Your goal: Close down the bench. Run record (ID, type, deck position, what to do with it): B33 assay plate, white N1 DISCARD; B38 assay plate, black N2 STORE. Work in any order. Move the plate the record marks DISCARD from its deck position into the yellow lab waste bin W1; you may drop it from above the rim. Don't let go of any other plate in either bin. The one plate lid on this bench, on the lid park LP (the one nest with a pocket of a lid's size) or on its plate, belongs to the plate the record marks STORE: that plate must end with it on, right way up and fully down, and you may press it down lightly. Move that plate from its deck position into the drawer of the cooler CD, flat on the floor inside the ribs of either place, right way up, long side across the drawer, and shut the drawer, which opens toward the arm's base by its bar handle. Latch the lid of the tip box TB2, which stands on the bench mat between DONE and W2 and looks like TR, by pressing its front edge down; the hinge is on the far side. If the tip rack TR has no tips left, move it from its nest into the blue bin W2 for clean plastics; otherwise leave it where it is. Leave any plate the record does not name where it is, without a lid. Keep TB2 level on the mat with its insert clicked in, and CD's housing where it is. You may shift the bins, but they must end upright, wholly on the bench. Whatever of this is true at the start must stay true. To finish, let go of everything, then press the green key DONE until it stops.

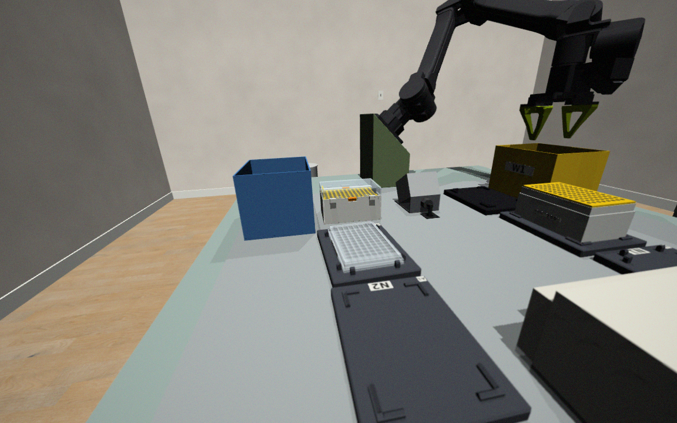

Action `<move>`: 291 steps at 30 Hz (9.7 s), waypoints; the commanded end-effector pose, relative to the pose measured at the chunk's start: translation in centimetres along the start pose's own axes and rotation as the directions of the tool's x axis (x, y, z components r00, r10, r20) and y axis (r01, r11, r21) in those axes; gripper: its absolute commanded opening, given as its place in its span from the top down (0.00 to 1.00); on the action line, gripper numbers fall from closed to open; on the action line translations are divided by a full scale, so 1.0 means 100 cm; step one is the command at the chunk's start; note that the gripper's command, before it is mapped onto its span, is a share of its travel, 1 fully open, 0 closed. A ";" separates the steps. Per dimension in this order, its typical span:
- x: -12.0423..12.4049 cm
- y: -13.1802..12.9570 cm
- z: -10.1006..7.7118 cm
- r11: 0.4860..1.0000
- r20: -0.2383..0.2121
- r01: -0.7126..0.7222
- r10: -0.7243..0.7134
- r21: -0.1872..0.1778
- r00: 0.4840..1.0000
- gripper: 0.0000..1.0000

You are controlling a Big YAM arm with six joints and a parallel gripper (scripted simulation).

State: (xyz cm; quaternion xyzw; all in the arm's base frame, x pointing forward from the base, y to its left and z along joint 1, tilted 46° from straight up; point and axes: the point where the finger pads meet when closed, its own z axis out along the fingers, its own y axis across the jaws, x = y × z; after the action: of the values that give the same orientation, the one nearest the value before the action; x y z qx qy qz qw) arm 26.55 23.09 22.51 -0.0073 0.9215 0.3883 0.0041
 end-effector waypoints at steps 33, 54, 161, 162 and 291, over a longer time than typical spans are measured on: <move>-0.002 0.000 -0.005 1.000 0.021 -0.003 0.003 -0.004 1.000 0.00; -0.040 -0.011 -0.016 1.000 0.032 0.006 -0.006 -0.008 0.999 0.00; -0.202 -0.123 -0.037 1.000 0.052 0.029 -0.029 0.001 0.998 0.00; -0.202 -0.123 -0.037 1.000 0.052 0.029 -0.029 0.001 0.998 0.00; -0.188 -0.135 0.075 1.000 0.027 -0.014 0.014 0.001 1.000 0.00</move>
State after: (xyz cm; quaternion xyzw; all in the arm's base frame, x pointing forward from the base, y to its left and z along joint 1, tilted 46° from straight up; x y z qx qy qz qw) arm 45.19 20.20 7.20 -0.0053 0.9215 0.3884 0.0033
